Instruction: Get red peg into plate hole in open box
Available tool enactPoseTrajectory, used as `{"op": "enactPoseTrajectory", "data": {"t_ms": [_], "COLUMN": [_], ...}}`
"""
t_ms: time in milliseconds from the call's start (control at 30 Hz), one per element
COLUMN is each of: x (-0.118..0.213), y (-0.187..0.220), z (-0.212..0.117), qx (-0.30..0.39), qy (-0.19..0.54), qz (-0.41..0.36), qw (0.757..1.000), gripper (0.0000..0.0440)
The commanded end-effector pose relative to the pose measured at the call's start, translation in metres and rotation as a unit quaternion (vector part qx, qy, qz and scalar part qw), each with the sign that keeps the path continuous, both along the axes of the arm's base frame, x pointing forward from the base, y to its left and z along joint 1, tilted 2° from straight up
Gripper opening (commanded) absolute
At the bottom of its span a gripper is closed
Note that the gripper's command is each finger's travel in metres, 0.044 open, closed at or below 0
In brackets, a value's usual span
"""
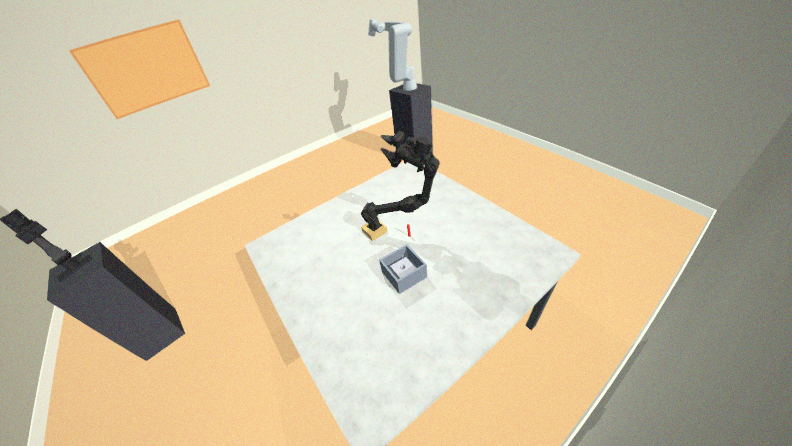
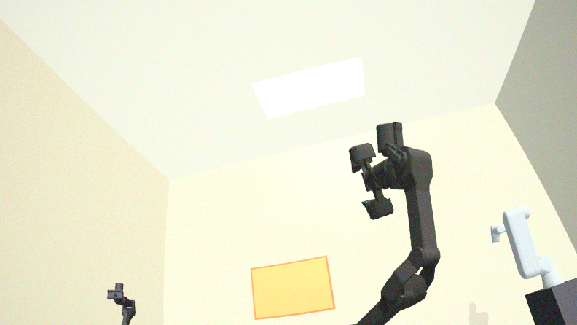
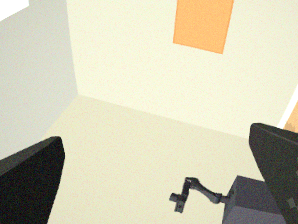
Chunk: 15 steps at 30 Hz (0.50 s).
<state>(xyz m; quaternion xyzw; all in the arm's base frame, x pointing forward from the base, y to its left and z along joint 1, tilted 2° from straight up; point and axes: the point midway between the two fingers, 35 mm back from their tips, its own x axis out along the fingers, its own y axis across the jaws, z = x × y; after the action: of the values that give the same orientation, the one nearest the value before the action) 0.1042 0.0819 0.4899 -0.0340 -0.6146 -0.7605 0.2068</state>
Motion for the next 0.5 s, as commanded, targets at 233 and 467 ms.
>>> {"op": "enactPoseTrajectory", "data": {"t_ms": [233, 467], "x": [-0.039, -0.078], "y": [0.001, -0.01], "z": [-0.025, -0.035], "qx": [0.041, 0.077], "qy": [-0.078, -0.129], "qz": [0.08, 0.164], "qw": [0.993, 0.975], "gripper": [0.044, 0.044]}}
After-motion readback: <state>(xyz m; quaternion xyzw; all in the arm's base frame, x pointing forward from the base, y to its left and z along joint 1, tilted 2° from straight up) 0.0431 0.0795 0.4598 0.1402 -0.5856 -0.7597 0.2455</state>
